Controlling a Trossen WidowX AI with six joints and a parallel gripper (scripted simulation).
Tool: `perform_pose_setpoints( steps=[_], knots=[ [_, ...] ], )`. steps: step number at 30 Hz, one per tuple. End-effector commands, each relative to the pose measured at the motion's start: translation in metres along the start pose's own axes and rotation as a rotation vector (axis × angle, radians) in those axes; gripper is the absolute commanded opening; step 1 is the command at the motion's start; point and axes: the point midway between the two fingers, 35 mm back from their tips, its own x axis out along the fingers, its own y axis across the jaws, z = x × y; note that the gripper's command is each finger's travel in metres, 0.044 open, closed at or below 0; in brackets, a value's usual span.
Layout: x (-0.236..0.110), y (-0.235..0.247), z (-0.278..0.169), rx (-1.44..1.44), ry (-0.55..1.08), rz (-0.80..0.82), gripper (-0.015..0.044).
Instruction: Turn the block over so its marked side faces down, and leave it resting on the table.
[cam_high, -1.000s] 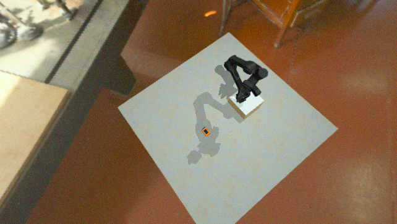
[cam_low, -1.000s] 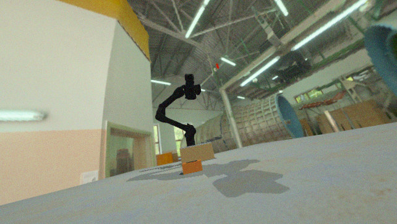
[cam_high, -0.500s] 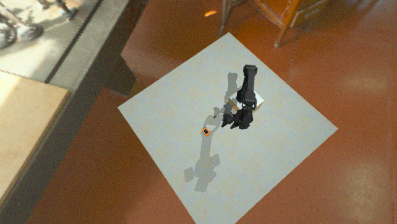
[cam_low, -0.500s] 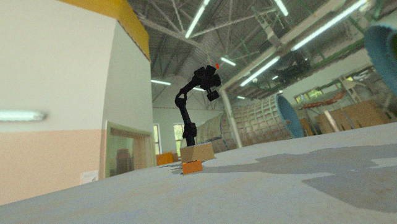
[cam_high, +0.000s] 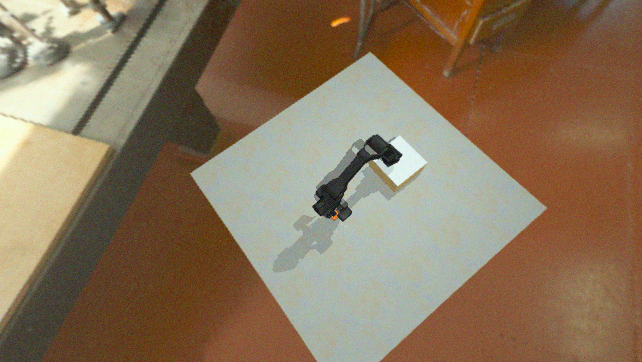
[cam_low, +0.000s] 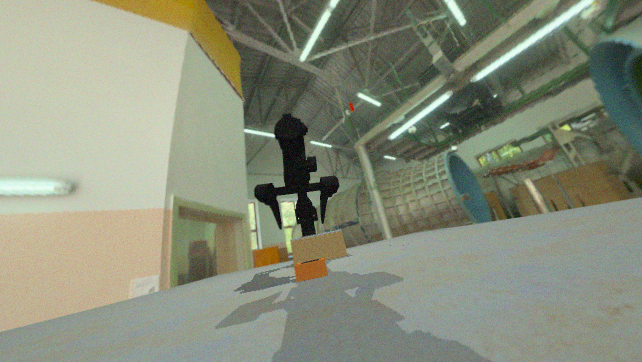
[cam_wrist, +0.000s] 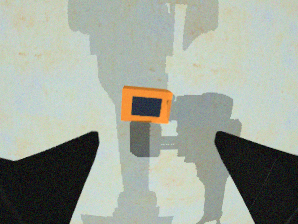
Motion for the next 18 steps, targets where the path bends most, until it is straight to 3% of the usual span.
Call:
perform_pose_setpoints(
  steps=[1, 7, 11, 18],
  knots=[
    [0.01, -0.001, 0.002, 0.085, 0.03, 0.054, 0.044],
    [0.011, -0.001, 0.002, 0.084, 0.03, 0.054, 0.044],
    [0.039, 0.002, 0.002, 0.083, 0.03, 0.055, 0.044],
    [0.058, 0.004, 0.002, 0.085, 0.03, 0.054, 0.044]
  ],
)
